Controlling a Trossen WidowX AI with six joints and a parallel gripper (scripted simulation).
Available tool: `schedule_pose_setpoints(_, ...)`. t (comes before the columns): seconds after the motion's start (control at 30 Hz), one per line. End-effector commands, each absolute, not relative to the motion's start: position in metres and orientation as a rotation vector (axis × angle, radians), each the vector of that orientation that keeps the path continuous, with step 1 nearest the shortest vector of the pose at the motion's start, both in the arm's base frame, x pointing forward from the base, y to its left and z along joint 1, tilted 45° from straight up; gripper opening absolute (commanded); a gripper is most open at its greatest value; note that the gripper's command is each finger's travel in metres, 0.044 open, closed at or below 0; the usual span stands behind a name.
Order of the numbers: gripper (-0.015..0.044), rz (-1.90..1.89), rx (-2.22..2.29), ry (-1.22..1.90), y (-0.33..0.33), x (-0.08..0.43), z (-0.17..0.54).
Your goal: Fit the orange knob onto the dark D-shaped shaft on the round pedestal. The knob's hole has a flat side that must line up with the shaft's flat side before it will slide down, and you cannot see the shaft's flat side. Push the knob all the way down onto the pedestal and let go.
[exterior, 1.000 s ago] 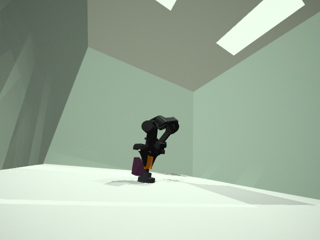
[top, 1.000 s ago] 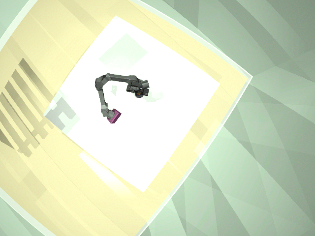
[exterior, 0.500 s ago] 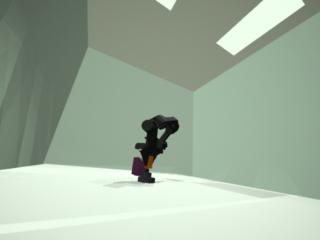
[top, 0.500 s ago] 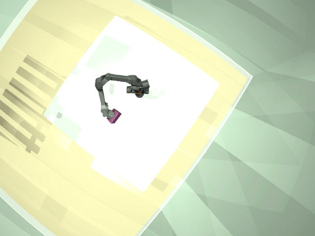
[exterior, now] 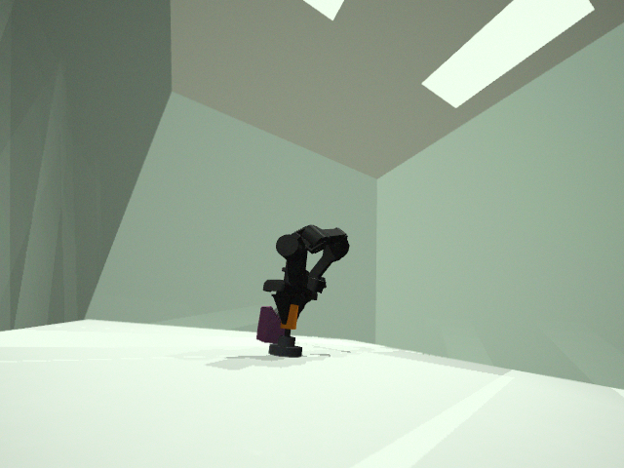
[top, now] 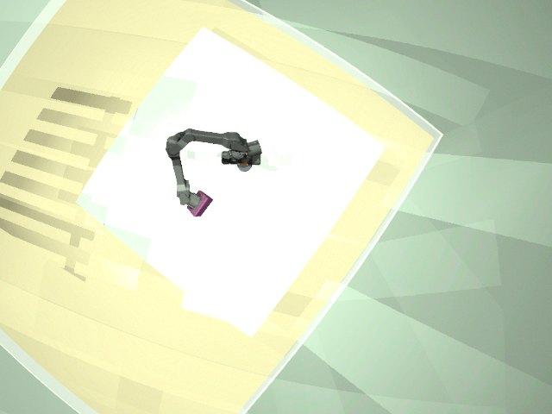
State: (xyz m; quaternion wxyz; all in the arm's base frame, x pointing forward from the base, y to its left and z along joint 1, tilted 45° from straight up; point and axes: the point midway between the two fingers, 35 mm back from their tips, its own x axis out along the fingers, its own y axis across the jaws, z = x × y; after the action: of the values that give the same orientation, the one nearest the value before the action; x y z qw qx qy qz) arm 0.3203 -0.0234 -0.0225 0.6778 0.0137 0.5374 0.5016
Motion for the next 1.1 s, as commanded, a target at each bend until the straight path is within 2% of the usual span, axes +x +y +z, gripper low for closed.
schedule_pose_setpoints(0.0,0.0000,1.129,0.027,1.203,-0.0229,0.3192,-0.0204)
schedule_pose_setpoints(1.07,0.0000,1.139,0.015,1.193,-0.0218,0.3229,-0.0238)
